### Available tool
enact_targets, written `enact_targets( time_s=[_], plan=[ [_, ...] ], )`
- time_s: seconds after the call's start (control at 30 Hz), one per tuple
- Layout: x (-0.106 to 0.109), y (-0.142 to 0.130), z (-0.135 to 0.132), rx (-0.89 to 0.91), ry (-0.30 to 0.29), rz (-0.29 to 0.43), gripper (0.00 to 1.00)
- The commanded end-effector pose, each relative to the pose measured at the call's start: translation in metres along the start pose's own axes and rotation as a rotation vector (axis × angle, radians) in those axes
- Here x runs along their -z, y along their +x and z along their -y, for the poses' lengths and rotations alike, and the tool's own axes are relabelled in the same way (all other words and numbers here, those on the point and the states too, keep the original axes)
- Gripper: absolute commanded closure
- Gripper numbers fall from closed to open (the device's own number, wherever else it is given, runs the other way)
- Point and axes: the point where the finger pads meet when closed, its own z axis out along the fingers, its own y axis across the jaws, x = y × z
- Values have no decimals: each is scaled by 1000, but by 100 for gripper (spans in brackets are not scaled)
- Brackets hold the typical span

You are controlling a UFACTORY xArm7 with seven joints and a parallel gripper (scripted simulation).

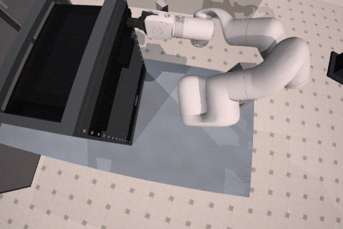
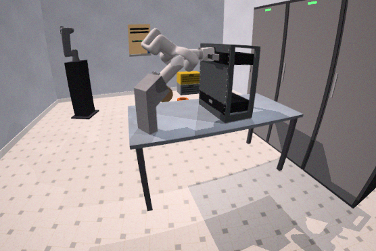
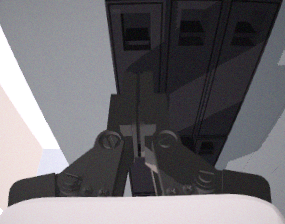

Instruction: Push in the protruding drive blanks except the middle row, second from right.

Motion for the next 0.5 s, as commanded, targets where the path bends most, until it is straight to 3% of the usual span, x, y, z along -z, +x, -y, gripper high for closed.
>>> enact_targets(
  time_s=[0.0, 0.47],
  plan=[
    [-2, 0, 0, 2, 0, 0, 100],
    [-4, -1, 0, 2, 0, 0, 100]
  ],
)
